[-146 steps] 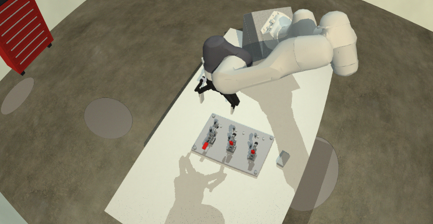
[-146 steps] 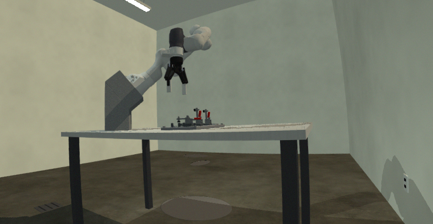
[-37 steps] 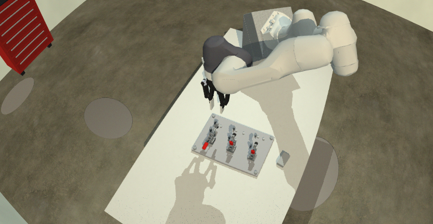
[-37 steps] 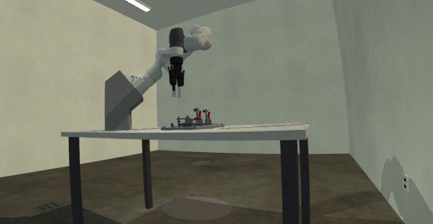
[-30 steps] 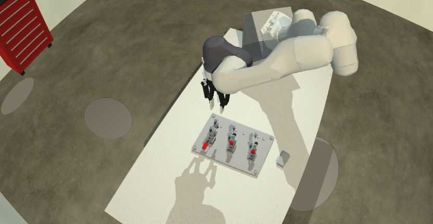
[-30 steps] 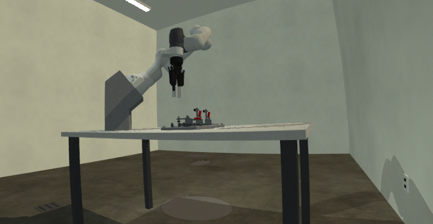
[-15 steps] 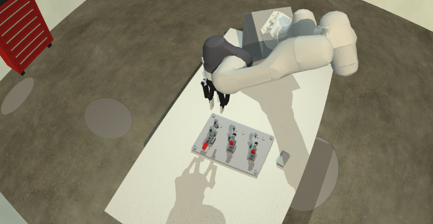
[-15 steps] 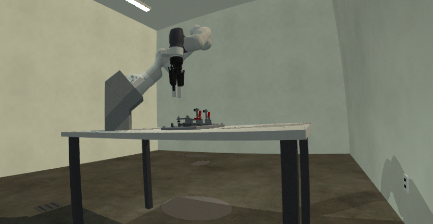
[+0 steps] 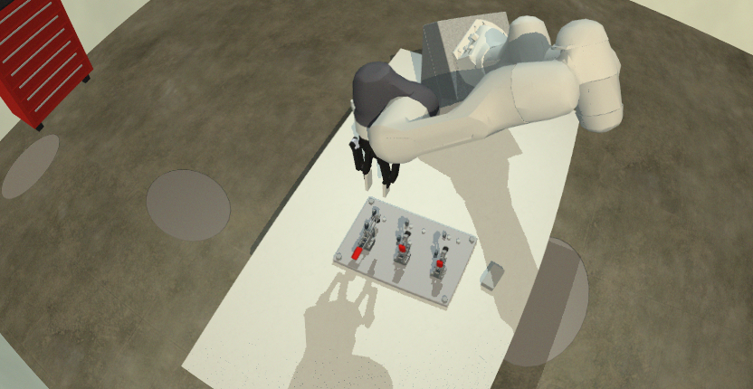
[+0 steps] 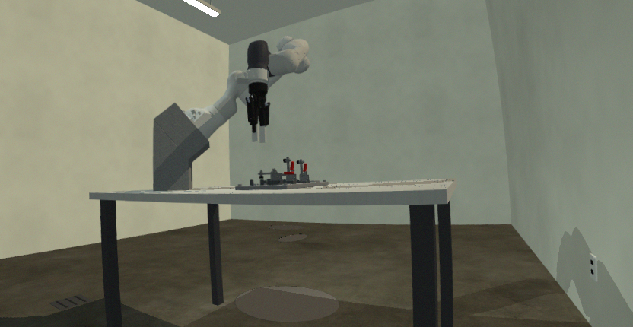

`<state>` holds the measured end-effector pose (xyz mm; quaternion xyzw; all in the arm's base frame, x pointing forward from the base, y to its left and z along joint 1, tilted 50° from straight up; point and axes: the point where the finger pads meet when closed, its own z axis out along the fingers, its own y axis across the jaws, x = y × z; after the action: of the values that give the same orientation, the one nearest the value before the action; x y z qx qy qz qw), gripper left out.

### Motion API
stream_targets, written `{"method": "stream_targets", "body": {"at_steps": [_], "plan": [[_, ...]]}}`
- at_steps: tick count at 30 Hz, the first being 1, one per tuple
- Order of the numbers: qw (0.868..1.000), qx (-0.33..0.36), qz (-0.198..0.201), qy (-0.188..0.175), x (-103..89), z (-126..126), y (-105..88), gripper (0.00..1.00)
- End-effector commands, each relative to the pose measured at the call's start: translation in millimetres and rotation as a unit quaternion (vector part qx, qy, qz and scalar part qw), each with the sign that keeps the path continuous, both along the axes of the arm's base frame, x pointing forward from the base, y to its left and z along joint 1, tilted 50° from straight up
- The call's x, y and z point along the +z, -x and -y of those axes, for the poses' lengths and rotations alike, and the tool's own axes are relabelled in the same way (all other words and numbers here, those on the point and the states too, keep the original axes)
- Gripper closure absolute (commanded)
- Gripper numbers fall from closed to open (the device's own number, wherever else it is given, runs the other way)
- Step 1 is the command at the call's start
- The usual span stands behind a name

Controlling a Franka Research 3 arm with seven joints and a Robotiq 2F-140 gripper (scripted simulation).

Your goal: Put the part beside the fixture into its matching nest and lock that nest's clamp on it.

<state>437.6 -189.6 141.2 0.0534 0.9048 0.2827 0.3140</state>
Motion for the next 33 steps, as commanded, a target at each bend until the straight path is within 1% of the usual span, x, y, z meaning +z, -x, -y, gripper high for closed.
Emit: {"method": "stream_targets", "body": {"at_steps": [1,10,13,17,19,28,33], "plan": [[1.0,-0.002,-0.001,0.0,0.1,1,-1.0,0.72],[1.0,-0.002,-0.001,0.0,1.8,2,-3.5,0.72],[1.0,-0.002,-0.001,0.0,6.0,4,-9.8,0.72],[1.0,-0.002,-0.001,0.0,16.0,9,-24.8,0.72],[1.0,-0.002,-0.001,0.0,16.0,9,-24.8,0.72],[1.0,-0.002,-0.001,0.0,47.2,25,-71.1,0.72],[1.0,-0.002,-0.001,0.0,61.0,32,-91.7,0.72]]}}
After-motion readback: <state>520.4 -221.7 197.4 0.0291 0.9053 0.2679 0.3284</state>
